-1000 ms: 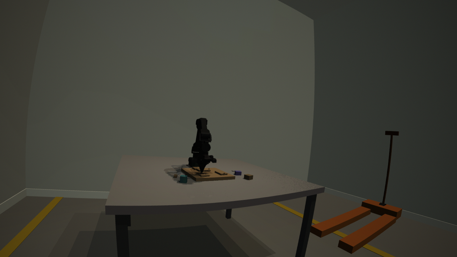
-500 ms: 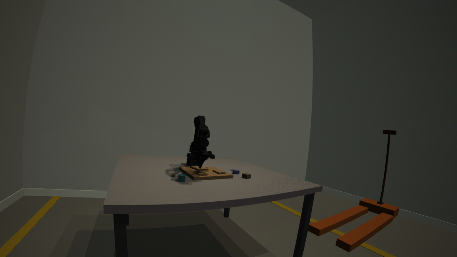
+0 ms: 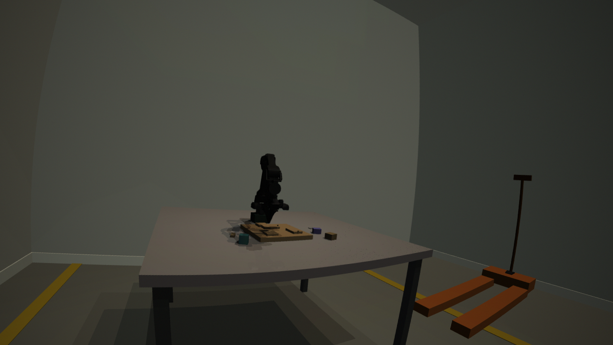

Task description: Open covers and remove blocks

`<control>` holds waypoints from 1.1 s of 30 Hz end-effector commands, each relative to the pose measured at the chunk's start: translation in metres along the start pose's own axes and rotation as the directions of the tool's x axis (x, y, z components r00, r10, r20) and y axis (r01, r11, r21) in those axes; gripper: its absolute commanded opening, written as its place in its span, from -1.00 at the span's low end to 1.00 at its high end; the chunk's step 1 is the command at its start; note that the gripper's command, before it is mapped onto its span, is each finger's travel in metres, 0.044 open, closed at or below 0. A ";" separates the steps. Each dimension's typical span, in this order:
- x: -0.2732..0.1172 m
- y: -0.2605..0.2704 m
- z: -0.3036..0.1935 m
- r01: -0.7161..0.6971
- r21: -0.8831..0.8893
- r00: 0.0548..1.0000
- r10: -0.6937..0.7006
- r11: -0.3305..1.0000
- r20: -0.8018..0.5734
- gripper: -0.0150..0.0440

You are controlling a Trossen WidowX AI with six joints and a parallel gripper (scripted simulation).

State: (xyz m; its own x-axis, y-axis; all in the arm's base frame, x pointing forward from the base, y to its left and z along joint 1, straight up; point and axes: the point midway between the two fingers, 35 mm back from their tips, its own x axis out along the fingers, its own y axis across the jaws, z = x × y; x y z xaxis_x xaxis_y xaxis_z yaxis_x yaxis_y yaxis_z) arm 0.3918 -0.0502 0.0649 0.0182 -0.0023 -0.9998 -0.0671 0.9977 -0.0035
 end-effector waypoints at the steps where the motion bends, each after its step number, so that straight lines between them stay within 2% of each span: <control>1: -0.006 0.011 -0.017 -0.001 0.156 1.000 0.001 0.988 -0.001 -0.49; 10: -0.016 0.033 -0.063 -0.003 0.544 1.000 0.003 0.839 0.000 -0.49; 19: -0.016 0.052 -0.112 -0.003 0.837 1.000 0.005 0.547 0.000 -0.49; 29: -0.007 0.067 -0.166 -0.001 0.993 1.000 0.007 0.122 0.000 -0.49; 33: -0.006 0.068 -0.170 -0.001 0.996 1.000 0.007 0.092 0.000 -0.49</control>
State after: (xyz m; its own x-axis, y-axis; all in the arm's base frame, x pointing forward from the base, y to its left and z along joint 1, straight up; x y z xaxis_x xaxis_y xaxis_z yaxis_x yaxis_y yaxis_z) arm 0.2234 0.0039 0.0700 0.0147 0.0007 -0.9999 0.9768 0.2138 0.0145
